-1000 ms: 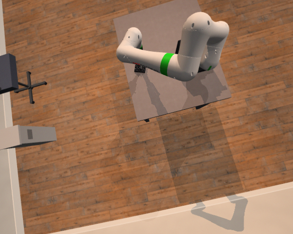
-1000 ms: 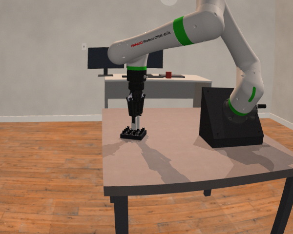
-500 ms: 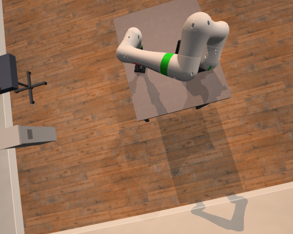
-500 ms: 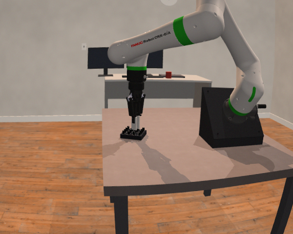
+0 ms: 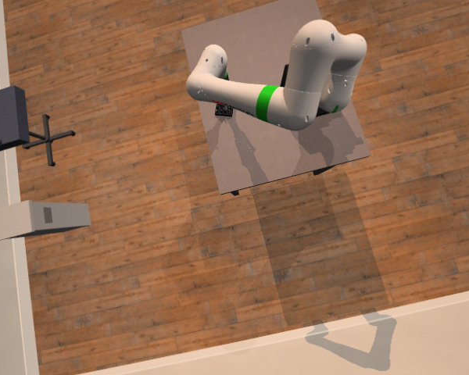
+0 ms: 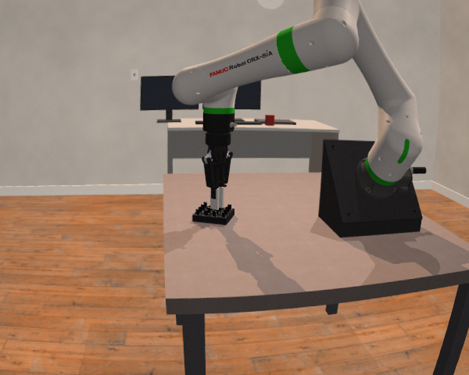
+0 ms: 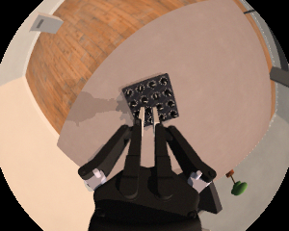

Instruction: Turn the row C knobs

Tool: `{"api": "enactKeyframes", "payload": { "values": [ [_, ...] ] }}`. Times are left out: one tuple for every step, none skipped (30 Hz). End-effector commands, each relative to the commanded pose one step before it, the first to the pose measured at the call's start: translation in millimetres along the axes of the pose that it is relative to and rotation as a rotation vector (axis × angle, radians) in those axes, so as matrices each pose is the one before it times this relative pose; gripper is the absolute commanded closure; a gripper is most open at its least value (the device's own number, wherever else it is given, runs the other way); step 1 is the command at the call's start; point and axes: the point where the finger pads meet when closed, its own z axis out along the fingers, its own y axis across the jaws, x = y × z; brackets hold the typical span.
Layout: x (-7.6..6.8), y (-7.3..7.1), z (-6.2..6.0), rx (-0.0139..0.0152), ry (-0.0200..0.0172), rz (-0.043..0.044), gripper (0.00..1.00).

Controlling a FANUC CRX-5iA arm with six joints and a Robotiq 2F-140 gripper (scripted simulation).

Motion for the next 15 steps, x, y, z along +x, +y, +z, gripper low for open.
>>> {"api": "enactKeyframes", "payload": {
  "values": [
    [0.19,0.04,0.57,-0.00001,0.00050,0.00005,0.88],
    [0.00,0.00,0.00,0.00000,0.00000,0.00000,0.88],
    [0.00,0.00,0.83,0.00000,0.00000,0.00000,0.88],
    [0.00,0.00,0.86,0.00000,0.00000,0.00000,0.88],
    [0.00,0.00,0.87,0.00000,0.00000,0.00000,0.88],
    [0.00,0.00,0.87,0.00000,0.00000,0.00000,0.88],
    [0.00,0.00,0.85,0.00000,0.00000,0.00000,0.88],
    [0.00,0.00,0.82,0.00000,0.00000,0.00000,0.88],
    [0.00,0.00,0.77,0.00000,0.00000,0.00000,0.88],
    [0.00,0.00,0.71,0.00000,0.00000,0.00000,0.88],
    [0.00,0.00,0.64,0.00000,0.00000,0.00000,0.88],
    [0.00,0.00,0.56,0.00000,0.00000,0.00000,0.88],
    [0.00,0.00,0.48,0.00000,0.00000,0.00000,0.88],
    [0.00,0.00,0.39,0.00000,0.00000,0.00000,0.88],
    [0.00,0.00,0.30,0.00000,0.00000,0.00000,0.88]
  ]
}}
